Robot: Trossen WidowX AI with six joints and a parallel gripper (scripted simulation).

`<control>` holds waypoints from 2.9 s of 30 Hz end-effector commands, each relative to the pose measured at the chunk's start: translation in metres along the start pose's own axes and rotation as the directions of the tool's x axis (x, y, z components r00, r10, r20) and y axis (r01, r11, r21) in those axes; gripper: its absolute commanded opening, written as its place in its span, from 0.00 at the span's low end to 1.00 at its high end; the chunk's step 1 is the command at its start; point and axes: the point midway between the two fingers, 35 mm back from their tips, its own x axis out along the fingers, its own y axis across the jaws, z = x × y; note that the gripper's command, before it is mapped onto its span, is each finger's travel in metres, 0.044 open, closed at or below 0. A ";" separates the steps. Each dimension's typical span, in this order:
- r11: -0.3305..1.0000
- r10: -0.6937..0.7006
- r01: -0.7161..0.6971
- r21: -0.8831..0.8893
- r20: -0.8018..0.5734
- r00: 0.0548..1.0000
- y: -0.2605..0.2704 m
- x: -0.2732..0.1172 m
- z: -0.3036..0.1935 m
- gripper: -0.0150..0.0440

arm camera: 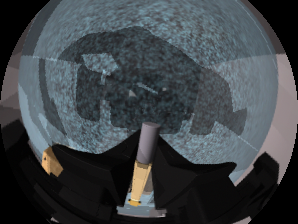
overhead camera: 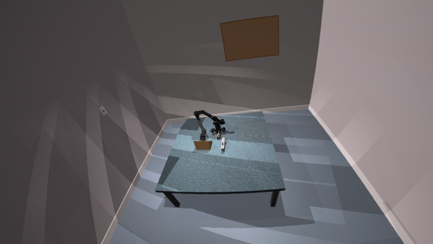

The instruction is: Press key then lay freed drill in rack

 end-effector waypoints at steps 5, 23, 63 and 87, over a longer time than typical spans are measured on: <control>1.000 0.003 -0.003 0.001 -0.025 1.000 0.001 0.003 -0.007 0.25; 1.000 0.003 -0.003 0.001 -0.025 1.000 0.001 0.003 -0.008 0.25; 1.000 0.003 -0.003 0.001 -0.025 1.000 0.001 0.002 -0.008 0.25; 1.000 0.003 -0.003 0.001 -0.025 1.000 0.001 0.002 -0.008 0.25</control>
